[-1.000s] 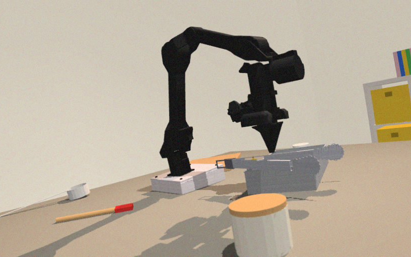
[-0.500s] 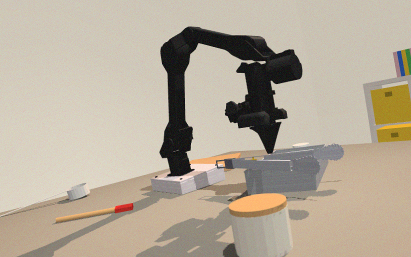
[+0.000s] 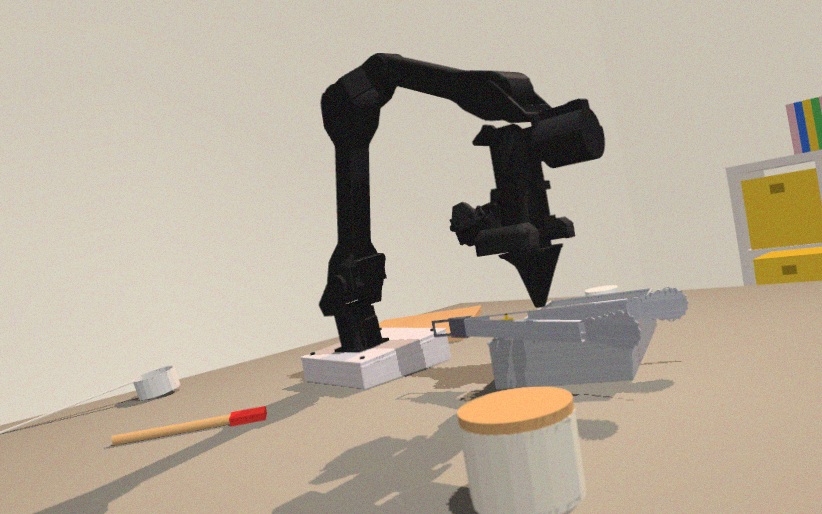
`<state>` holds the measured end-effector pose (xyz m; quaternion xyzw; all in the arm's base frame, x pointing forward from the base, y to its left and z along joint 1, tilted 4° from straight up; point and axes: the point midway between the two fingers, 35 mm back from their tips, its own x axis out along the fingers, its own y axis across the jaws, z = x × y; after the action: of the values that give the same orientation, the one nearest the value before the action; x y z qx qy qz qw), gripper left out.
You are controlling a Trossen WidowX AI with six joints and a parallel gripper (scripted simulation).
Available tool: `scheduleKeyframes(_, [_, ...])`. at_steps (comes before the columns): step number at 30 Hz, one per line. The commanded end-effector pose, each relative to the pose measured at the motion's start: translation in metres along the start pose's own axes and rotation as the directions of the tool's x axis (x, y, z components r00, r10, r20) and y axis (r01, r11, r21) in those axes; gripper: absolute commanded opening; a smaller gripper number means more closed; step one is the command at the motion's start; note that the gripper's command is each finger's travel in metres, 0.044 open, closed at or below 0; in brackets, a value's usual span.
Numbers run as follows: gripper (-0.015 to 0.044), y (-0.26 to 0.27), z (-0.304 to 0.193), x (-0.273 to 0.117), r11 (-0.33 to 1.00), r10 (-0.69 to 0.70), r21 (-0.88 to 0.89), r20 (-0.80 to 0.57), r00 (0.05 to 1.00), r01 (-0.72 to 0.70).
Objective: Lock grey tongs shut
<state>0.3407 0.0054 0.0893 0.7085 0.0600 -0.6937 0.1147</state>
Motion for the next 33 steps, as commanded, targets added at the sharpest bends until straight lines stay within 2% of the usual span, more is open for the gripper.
scheduleKeyframes(1, [-0.0150,0.000,0.000,0.000,1.000,0.000,0.000,0.000,1.000,0.000])
scheduleKeyframes(5, [-0.0045,0.001,-0.003,-0.019,1.000,-0.001,0.000,-0.001,1.000,0.001])
scheduleKeyframes(13, [0.0165,0.002,0.000,-0.099,1.000,-0.005,-0.001,-0.006,1.000,0.005])
scheduleKeyframes(15, [0.0217,0.002,0.000,-0.101,1.000,-0.005,-0.001,-0.006,1.000,0.005])
scheduleKeyframes(16, [0.0244,0.003,-0.004,-0.082,1.000,0.000,-0.003,-0.006,1.000,0.000])
scheduleKeyframes(23, [0.0427,0.003,-0.004,-0.086,1.000,0.002,-0.003,-0.017,1.000,-0.002])
scheduleKeyframes(28, [0.0440,0.002,0.000,-0.078,1.000,0.001,0.024,-0.010,1.000,0.000])
scheduleKeyframes(33, [0.0440,-0.003,0.017,-0.050,0.989,-0.002,0.145,-0.007,1.000,0.003])
